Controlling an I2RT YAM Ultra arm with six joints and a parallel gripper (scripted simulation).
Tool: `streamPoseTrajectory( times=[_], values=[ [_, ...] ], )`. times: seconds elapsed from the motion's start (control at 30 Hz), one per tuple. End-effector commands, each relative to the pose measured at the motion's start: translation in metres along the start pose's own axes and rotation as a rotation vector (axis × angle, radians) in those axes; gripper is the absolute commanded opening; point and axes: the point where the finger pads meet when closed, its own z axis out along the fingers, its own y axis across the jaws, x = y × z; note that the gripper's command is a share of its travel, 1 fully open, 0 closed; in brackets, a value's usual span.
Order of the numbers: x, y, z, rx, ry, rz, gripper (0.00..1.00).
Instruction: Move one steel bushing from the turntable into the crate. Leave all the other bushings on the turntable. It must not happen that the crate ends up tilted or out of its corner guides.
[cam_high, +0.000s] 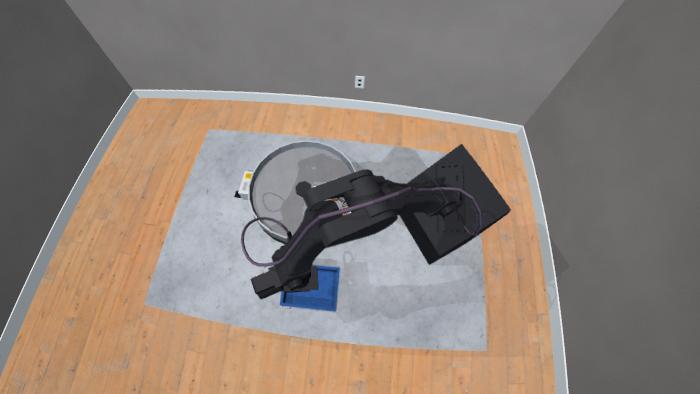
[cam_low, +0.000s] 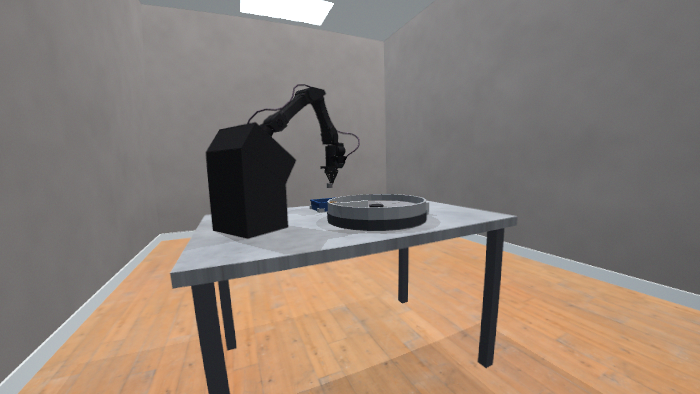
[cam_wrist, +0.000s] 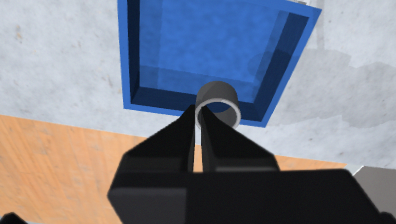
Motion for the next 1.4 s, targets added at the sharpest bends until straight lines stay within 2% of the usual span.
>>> streamPoseTrajectory(
  times=[0.0,0.33,0.43,1.37],
  values=[
    [0.0049,0.0133,-0.0128,-0.029,-0.001,0.001,0.0],
    [-0.0045,0.0125,-0.0052,-0.013,-0.014,0.002,0.0],
    [-0.0021,0.0187,-0.0149,-0.036,-0.005,0.003,0.0],
    [-0.0021,0.0188,-0.0151,-0.036,-0.004,0.004,0.0]
  ],
)
